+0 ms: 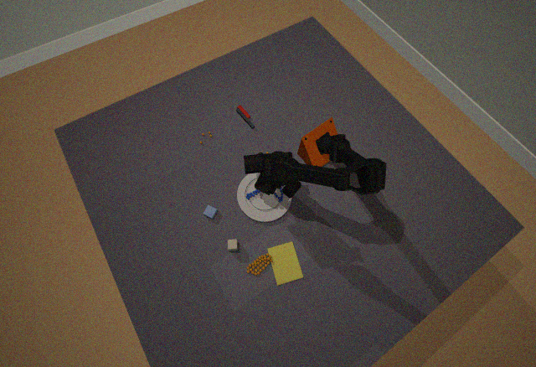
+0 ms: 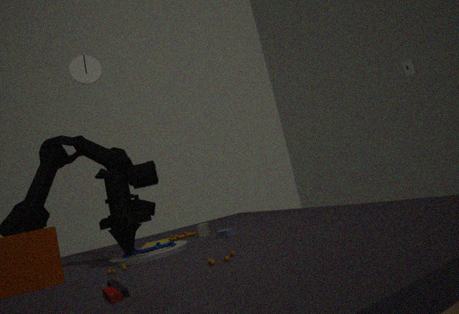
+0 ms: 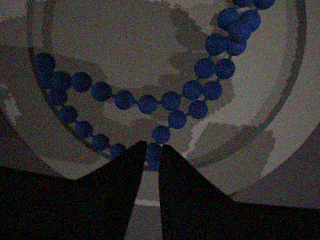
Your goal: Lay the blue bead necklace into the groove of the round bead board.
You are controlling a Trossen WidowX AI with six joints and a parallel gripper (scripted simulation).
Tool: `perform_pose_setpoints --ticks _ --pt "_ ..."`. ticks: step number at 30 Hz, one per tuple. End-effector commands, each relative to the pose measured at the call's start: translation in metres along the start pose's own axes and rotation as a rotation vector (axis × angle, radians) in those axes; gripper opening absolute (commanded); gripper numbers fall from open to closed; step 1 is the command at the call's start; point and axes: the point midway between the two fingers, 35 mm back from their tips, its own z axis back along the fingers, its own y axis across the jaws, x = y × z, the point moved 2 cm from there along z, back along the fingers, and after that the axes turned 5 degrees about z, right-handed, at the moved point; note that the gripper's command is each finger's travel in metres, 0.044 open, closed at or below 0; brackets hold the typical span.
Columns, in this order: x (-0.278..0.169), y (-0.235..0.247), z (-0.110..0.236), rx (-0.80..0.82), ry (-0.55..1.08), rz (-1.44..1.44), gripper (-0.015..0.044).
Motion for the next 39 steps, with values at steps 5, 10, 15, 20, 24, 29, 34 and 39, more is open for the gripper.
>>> perform_pose_setpoints --ticks 5,10,15,20,24,29,34,39 --pt "0.000 0.000 0.001 0.000 0.000 0.000 0.0000" --pt "-0.001 0.000 0.006 0.004 -0.001 -0.005 0.0000" --pt "-0.005 -0.006 0.006 0.003 -0.001 -0.006 0.0000" --pt "-0.011 -0.015 0.006 0.003 -0.001 -0.005 0.0000" --pt "-0.011 -0.015 0.006 0.003 -0.001 -0.005 0.0000" --pt "-0.011 -0.015 0.004 0.003 -0.001 -0.005 0.0000" --pt "-0.011 -0.014 -0.002 0.003 -0.001 -0.005 0.0000" --pt "-0.010 -0.014 0.001 -0.001 -0.001 0.001 0.0079"
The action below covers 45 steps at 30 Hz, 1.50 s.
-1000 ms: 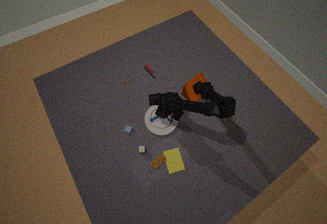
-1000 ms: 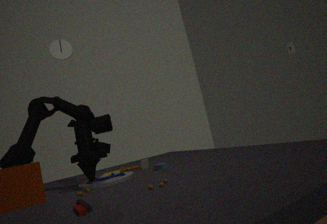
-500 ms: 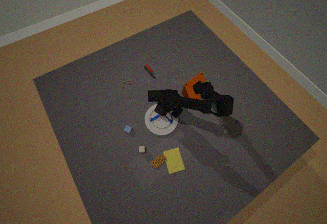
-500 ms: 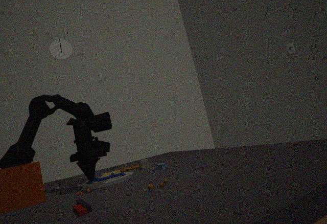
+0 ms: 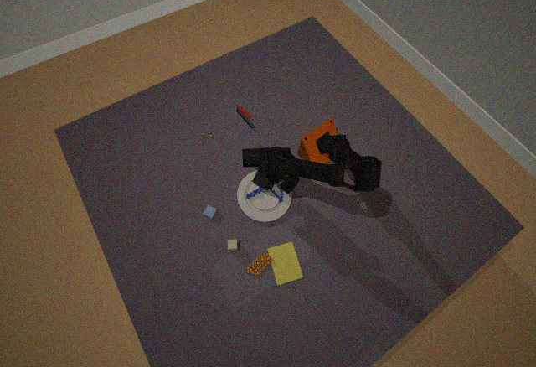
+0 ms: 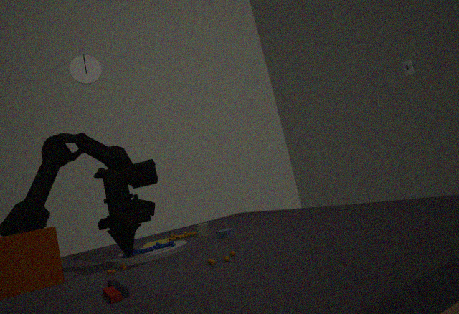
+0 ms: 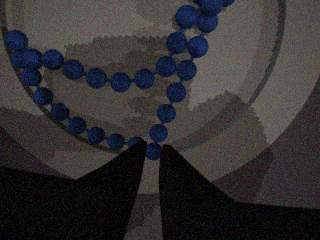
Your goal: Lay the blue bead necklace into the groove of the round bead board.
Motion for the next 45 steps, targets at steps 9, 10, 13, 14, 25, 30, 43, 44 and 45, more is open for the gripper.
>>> perform_pose_setpoints --ticks 9,10,13,14,25,30,43,44,45 --pt "0.0004 0.0001 0.0004 0.000 0.000 0.002 0.0315" --pt "0.0003 0.0001 0.0009 0.000 0.000 0.001 0.0341" --pt "-0.0005 -0.0001 0.0052 0.003 0.000 -0.005 0.0420" --pt "-0.0004 -0.0003 0.0020 0.000 0.002 -0.004 0.0440" --pt "-0.0004 -0.0003 0.0056 0.003 0.000 -0.005 0.0440" --pt "-0.0004 -0.0003 0.0056 0.003 0.000 -0.005 0.0440" --pt "-0.0004 -0.0003 0.0056 0.003 0.000 -0.005 0.0440" --pt "-0.0004 -0.0002 0.0062 0.003 0.000 -0.022 0.0414" --pt "-0.0002 0.0000 0.0079 0.003 0.000 -0.074 0.0387"
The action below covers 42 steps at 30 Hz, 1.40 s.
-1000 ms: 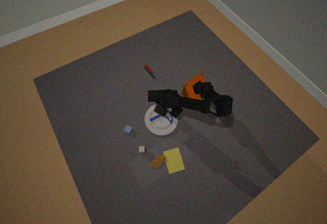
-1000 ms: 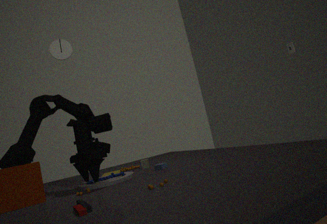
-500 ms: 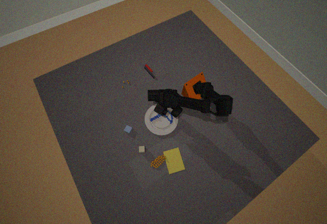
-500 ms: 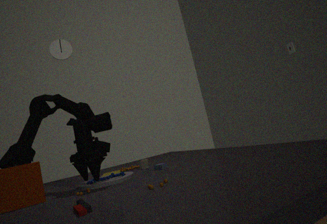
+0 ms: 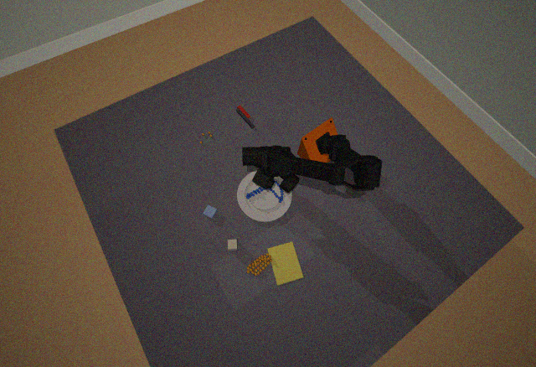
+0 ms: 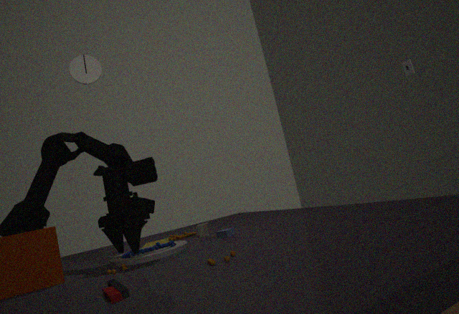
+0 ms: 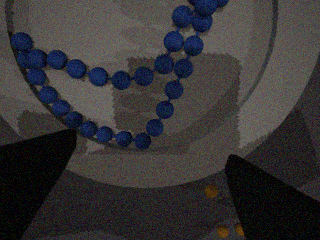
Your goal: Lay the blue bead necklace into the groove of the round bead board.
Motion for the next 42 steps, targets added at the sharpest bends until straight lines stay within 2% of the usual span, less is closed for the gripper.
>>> perform_pose_setpoints --ticks 1,7,10,24,30,33,42 --pt "0.000 0.001 0.005 -0.002 0.001 -0.144 0.0361" --pt "0.002 0.005 0.027 -0.003 0.001 -0.778 0.0204" --pt "0.002 0.007 0.032 -0.003 0.000 -0.932 0.0125" --pt "0.002 0.007 0.032 -0.003 0.000 -0.932 0.0120" --pt "0.002 0.007 0.014 -0.002 0.000 -0.932 0.0120" --pt "0.002 0.006 0.022 -0.007 -0.002 -0.923 0.0120" --pt "0.002 0.006 0.010 -0.005 -0.001 -0.927 0.0120"
